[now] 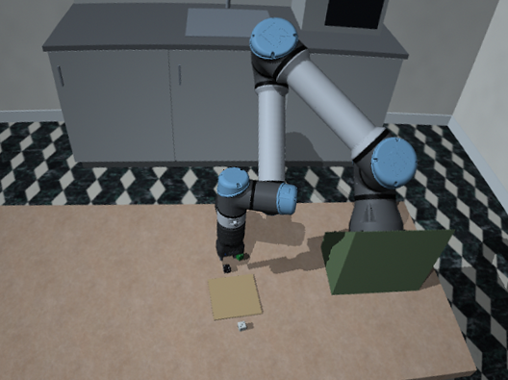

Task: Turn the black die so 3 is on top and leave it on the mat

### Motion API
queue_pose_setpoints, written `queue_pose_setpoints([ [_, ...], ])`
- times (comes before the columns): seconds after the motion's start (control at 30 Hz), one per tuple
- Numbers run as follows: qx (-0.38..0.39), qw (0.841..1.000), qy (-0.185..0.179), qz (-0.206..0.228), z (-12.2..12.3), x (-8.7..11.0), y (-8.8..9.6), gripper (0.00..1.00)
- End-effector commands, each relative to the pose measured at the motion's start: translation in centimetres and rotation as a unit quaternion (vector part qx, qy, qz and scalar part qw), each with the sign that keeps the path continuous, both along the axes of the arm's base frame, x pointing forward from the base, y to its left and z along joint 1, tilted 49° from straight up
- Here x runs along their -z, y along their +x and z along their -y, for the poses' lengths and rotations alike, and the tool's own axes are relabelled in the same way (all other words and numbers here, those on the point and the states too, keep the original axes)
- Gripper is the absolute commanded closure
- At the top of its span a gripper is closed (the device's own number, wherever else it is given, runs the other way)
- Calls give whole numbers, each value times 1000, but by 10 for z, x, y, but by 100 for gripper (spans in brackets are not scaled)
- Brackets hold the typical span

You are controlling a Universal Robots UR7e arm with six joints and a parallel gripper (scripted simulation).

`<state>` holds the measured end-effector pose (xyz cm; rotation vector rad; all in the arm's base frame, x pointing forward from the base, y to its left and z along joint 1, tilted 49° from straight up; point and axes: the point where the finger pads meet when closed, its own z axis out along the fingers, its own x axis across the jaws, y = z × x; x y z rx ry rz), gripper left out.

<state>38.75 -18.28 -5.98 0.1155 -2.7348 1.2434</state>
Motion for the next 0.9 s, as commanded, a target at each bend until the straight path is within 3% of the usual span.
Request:
queue_pose_setpoints([
  [0.0, 0, 1000, 0, 0, 5, 4, 0, 30],
  [0.87, 0, 1000, 0, 0, 30, 25, -4, 30],
])
